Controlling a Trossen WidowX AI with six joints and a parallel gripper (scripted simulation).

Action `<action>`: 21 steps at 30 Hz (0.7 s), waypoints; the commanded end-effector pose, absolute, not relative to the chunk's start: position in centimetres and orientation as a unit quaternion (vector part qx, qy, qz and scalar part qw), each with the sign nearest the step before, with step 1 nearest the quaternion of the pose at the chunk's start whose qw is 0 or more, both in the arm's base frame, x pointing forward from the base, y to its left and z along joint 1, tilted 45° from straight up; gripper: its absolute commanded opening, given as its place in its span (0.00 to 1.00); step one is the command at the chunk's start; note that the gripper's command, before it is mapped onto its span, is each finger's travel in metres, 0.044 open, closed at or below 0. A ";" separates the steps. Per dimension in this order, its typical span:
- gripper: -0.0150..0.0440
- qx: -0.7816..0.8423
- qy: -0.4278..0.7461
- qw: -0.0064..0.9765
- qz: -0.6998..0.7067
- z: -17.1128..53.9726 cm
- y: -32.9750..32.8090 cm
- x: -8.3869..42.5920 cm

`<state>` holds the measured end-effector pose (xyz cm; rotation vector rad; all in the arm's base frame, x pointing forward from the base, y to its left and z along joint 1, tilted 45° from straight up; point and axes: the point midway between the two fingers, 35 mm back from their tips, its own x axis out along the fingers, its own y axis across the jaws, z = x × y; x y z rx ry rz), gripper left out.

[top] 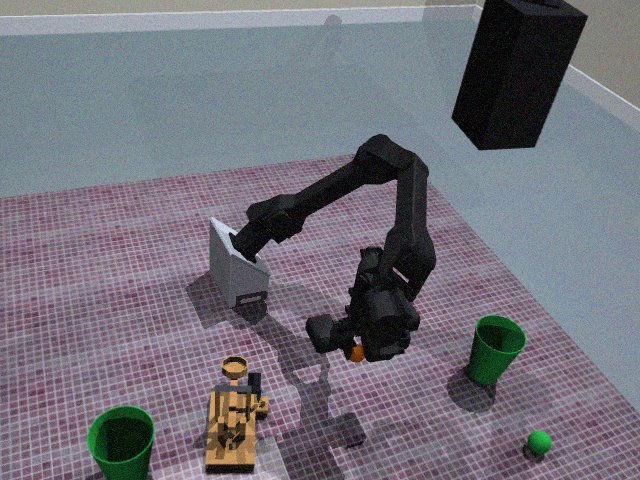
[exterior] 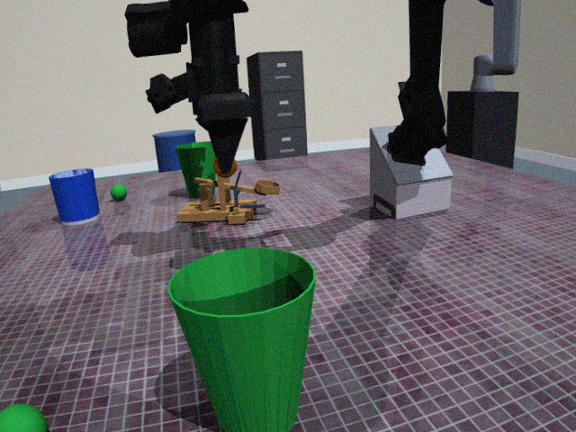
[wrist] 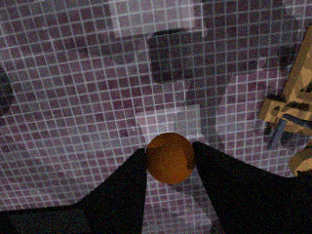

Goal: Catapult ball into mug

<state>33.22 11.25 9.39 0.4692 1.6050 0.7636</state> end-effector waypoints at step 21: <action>0.25 0.226 0.792 0.502 0.265 -1.7 1.4 29.7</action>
